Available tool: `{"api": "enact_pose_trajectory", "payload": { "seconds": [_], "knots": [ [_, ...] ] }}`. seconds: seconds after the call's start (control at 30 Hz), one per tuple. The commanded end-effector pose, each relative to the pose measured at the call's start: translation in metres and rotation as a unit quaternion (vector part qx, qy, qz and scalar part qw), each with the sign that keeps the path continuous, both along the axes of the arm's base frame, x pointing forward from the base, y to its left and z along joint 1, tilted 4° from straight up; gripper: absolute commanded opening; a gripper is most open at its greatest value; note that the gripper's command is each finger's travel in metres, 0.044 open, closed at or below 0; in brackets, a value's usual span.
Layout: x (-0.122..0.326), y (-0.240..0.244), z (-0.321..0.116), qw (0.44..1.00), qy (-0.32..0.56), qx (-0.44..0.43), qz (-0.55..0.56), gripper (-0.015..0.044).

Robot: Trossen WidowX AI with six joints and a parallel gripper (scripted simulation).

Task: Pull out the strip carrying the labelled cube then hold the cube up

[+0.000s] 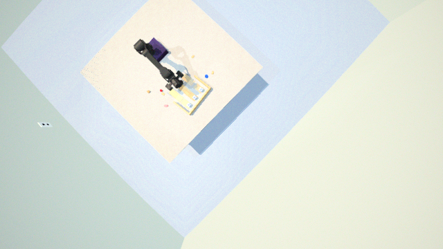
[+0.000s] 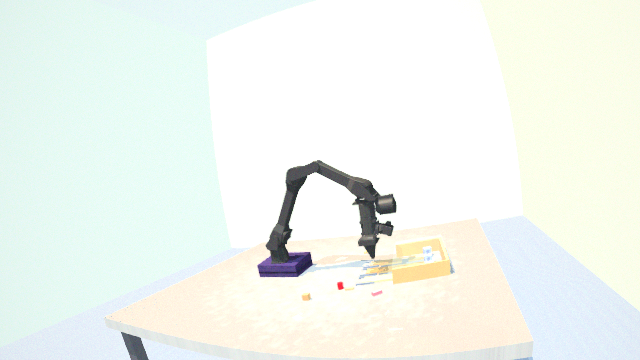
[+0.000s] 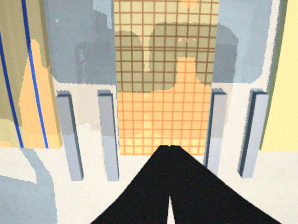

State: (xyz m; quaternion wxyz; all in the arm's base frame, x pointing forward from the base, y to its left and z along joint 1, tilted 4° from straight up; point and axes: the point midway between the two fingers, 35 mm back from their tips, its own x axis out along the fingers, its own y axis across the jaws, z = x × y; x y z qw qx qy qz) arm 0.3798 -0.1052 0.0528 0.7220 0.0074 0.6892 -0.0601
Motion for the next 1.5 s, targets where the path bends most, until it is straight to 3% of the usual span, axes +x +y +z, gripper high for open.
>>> {"api": "enact_pose_trajectory", "payload": {
  "seconds": [0.0,0.77,1.47],
  "knots": [
    [0.0,0.0,-0.008,1.0,0.0,0.003,0.003,0.0],
    [-0.001,-0.004,-0.045,1.0,0.001,0.003,0.003,0.0],
    [-0.001,-0.004,-0.046,1.0,0.001,0.003,0.003,0.0]
  ]
}}
